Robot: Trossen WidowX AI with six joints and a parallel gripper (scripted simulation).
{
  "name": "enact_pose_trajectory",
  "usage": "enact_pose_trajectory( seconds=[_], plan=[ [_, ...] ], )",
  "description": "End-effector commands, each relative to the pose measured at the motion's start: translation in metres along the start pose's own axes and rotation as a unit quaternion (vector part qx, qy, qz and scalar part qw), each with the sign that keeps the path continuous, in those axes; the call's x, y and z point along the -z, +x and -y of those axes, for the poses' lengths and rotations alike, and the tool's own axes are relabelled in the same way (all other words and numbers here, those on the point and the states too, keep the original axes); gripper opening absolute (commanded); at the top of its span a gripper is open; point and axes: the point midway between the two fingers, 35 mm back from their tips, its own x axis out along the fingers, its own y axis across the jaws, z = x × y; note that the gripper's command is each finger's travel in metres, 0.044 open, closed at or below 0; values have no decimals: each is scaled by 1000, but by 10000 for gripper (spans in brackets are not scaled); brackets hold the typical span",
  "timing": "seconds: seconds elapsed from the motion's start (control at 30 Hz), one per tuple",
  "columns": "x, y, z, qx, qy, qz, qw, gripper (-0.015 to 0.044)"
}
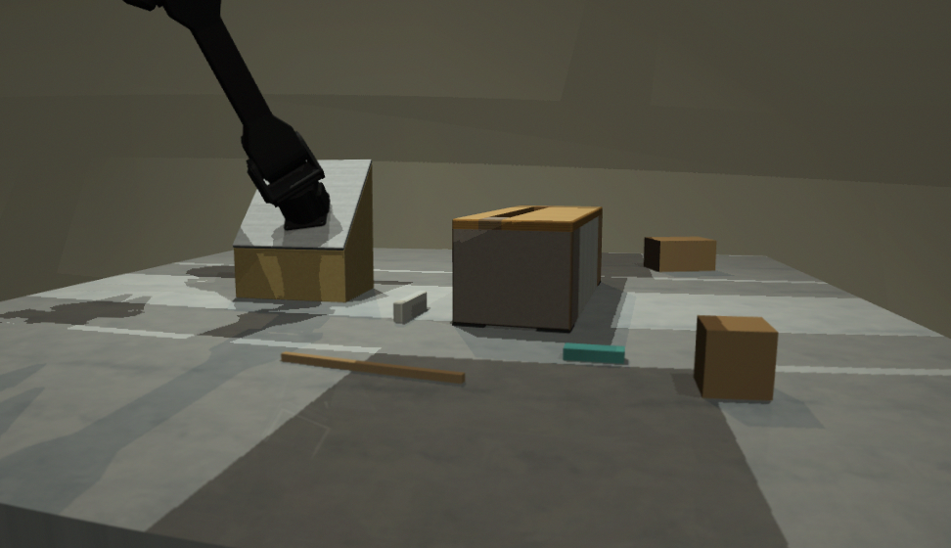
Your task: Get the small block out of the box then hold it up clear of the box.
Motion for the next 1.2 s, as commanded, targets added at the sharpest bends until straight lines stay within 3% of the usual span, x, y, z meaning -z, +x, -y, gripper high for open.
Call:
enact_pose_trajectory(
  seconds=[0.0, 0.17, 0.57, 0.87, 1.17],
  plan=[
    [1, 1, 1, 0, 1, -2, 1000, 400],
    [39, 30, 24, 2, 32, -61, 998, 400],
    [234, 109, 83, -13, 199, -297, 934, 400],
    [398, 126, 66, -86, 308, -459, 829, 400],
    [547, 102, 2, -190, 399, -586, 679, 400]
  ],
)
